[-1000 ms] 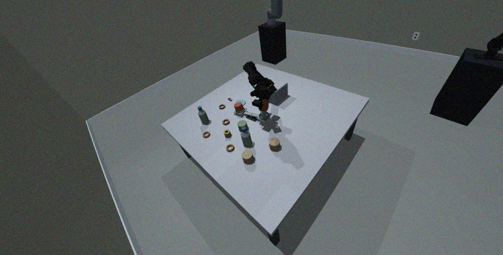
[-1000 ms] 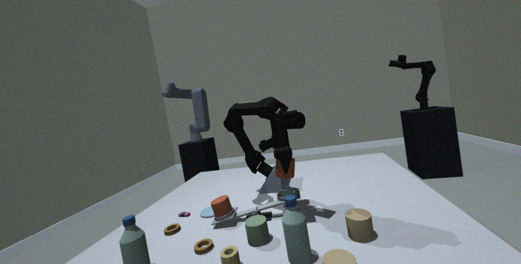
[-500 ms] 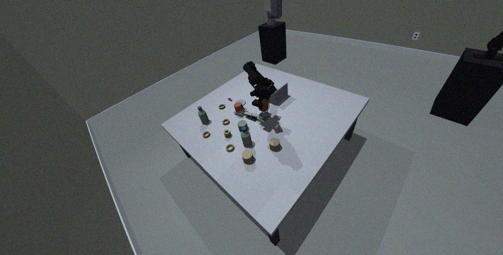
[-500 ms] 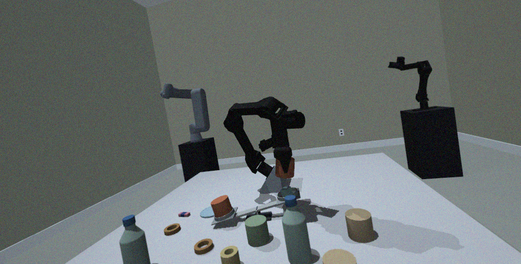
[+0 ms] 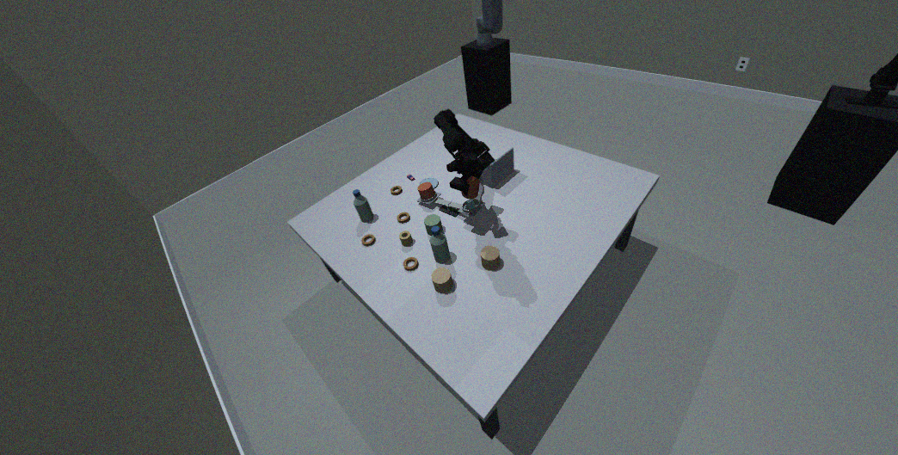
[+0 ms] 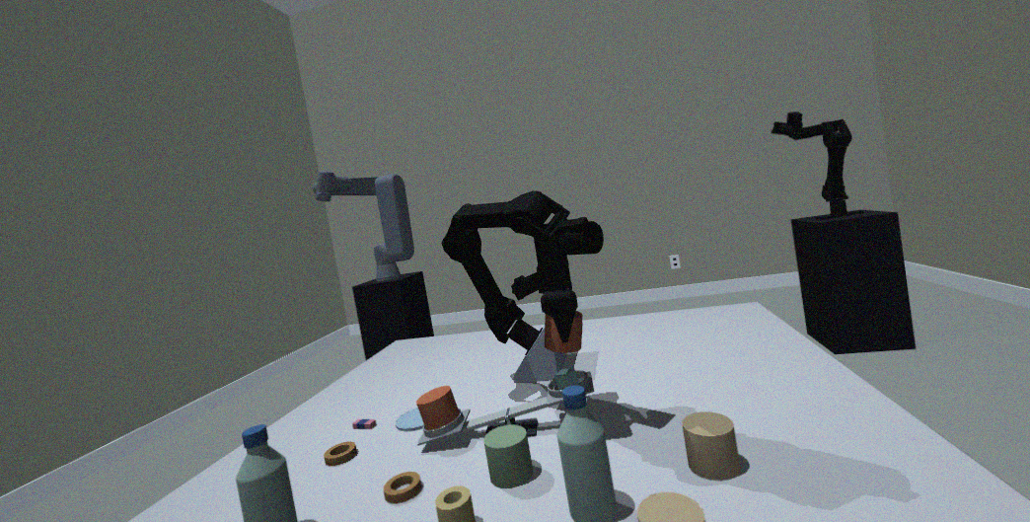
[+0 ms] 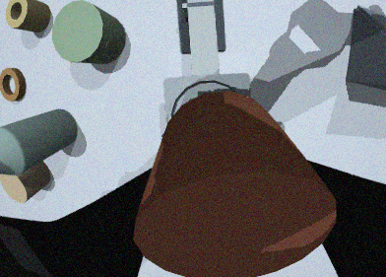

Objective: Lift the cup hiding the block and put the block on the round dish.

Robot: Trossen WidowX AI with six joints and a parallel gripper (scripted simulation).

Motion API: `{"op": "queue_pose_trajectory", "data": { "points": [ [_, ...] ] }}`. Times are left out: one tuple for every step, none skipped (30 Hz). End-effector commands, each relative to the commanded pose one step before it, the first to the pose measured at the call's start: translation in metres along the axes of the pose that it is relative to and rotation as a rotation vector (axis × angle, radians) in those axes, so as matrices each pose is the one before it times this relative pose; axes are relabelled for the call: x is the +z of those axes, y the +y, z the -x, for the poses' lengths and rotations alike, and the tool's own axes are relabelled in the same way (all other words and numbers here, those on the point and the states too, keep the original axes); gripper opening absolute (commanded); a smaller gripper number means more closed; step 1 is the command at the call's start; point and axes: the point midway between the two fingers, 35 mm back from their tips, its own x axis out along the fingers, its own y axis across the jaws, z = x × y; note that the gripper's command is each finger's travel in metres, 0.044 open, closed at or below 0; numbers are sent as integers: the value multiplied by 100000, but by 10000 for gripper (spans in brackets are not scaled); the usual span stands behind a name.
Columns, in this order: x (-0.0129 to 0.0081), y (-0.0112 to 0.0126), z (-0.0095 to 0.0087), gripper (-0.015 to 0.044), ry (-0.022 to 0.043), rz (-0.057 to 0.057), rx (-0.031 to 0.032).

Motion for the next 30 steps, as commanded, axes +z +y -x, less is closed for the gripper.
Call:
{"op": "queue_pose_trajectory", "data": {
  "points": [
    [-44,14,18,0,109,69,244],
    [0,0,0,0,0,0,0],
    [0,0,0,0,0,0,0],
    [0,0,0,0,0,0,0],
    [0,0,0,0,0,0,0],
    [0,0,0,0,0,0,0],
    [0,0,0,0,0,0,0],
    [0,0,0,0,0,0,0],
    [0,0,0,0,0,0,0],
    [0,0,0,0,0,0,0],
    [0,0,0,0,0,0,0],
    [0,0,0,0,0,0,0],
    [0,0,0,0,0,0,0],
    [0,0,0,0,0,0,0],
    [0,0,0,0,0,0,0],
    [0,0,0,0,0,0,0],
    [0,0,0,0,0,0,0],
    [0,0,0,0,0,0,0],
    [0,0,0,0,0,0,0],
    [0,0,0,0,0,0,0],
    [0,0,0,0,0,0,0],
    [0,0,0,0,0,0,0],
    [0,0,0,0,0,0,0],
    [0,0,0,0,0,0,0],
    [0,0,0,0,0,0,0],
    [-45,-4,-23,0,8,1,3],
    [-136,-13,-70,0,23,3,10],
    [-226,-22,-118,0,38,6,16],
    [-315,-33,-167,0,53,8,22],
    [-403,-45,-217,0,67,11,28]
  ]
}}
